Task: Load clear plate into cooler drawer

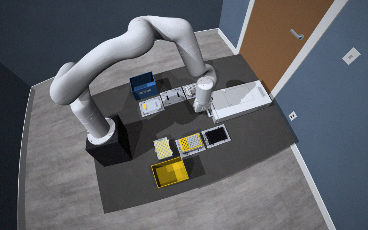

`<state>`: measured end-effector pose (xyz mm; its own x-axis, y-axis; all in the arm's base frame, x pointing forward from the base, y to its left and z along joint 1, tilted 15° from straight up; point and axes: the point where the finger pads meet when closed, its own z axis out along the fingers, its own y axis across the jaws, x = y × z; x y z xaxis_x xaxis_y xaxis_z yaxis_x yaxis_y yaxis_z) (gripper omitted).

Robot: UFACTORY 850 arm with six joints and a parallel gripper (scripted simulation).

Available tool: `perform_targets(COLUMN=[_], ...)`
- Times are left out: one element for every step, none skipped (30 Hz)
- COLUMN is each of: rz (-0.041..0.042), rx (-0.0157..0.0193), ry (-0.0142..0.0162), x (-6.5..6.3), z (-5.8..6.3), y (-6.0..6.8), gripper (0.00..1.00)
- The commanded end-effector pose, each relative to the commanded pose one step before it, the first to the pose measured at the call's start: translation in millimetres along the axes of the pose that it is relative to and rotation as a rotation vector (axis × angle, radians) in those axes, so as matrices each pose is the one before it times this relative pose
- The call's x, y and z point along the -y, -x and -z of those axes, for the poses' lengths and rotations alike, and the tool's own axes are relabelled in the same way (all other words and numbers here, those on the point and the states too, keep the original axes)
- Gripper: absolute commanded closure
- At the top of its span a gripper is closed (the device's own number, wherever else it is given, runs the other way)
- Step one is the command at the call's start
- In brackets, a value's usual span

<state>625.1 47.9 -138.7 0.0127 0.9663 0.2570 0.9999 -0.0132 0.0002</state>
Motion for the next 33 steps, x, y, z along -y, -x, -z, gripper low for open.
perform_targets(rz=[0.00075, 0.00000, 0.00000, 0.00000, 0.00000, 0.00000, 0.00000, 0.00000, 0.00000, 0.00000, 0.00000, 0.00000, 0.00000, 0.00000, 0.00000, 0.00000, 0.00000, 0.00000, 0.00000, 0.00000, 0.00000, 0.00000, 0.00000, 0.00000, 0.00000, -0.00001, 0.00000, 0.00000, 0.00000, 0.00000, 0.00001, 0.00000, 0.00000], rx=[-0.00087, 0.00000, 0.00000, 0.00000, 0.00000, 0.00000, 0.00000, 0.00000, 0.00000, 0.00000, 0.00000, 0.00000, 0.00000, 0.00000, 0.00000, 0.00000, 0.00000, -0.00001, 0.00000, 0.00000, 0.00000, 0.00002, -0.00001, 0.00000, 0.00000, 0.00002, -0.00001, 0.00000, 0.00000, 0.00000, -0.00002, 0.00001, 0.00000], ry=[0.00403, -0.00001, -0.00001, -0.00001, -0.00001, -0.00001, -0.00001, -0.00001, -0.00001, -0.00001, -0.00001, -0.00001, -0.00001, -0.00001, -0.00001, 0.00000, 0.00000, 0.00001, 0.00000, 0.00000, 0.00001, -0.00003, 0.00002, 0.00001, 0.00001, -0.00004, 0.00002, 0.00001, 0.00001, 0.00000, 0.00005, -0.00001, 0.00000], x=[2.35, 1.67, 1.67, 1.67, 1.67, 1.67, 1.67, 1.67, 1.67, 1.67, 1.67, 1.67, 1.67, 1.67, 1.67, 0.00, 0.00, 1.69, 1.01, 0.01, 0.01, -0.05, 0.02, 0.02, 0.01, -0.06, 0.02, 0.01, 0.01, 0.01, 0.05, 0.00, 0.00], z=[1.05, 0.00, 0.00, 0.00, 0.00, 0.00, 0.00, 0.00, 0.00, 0.00, 0.00, 0.00, 0.00, 0.00, 0.00, 0.00, 0.00, -0.01, 0.00, 0.00, 0.00, 0.01, -0.01, 0.00, 0.00, 0.01, -0.01, 0.00, 0.00, 0.00, 1.61, 1.71, 0.00], y=[-0.08, 0.00, 0.00, 0.00, 0.00, 0.00, 0.00, 0.00, 0.00, 0.00, 0.00, 0.00, 0.00, 0.00, 0.00, 0.00, 0.00, 0.00, 0.00, 0.00, 0.00, 0.00, 0.00, 0.00, 0.00, 0.00, 0.00, 0.00, 0.00, 0.00, 0.01, 0.00, 0.00], gripper=[1.00, 1.00, 1.00, 1.00, 1.00, 1.00, 1.00, 1.00, 1.00, 1.00, 1.00, 1.00, 1.00, 1.00, 1.00, 1.00, 1.00, 1.00, 1.00, 1.00, 1.00, 1.00, 1.00, 1.00, 1.00, 1.00, 1.00, 1.00, 1.00, 1.00, 1.00, 1.00, 1.00])
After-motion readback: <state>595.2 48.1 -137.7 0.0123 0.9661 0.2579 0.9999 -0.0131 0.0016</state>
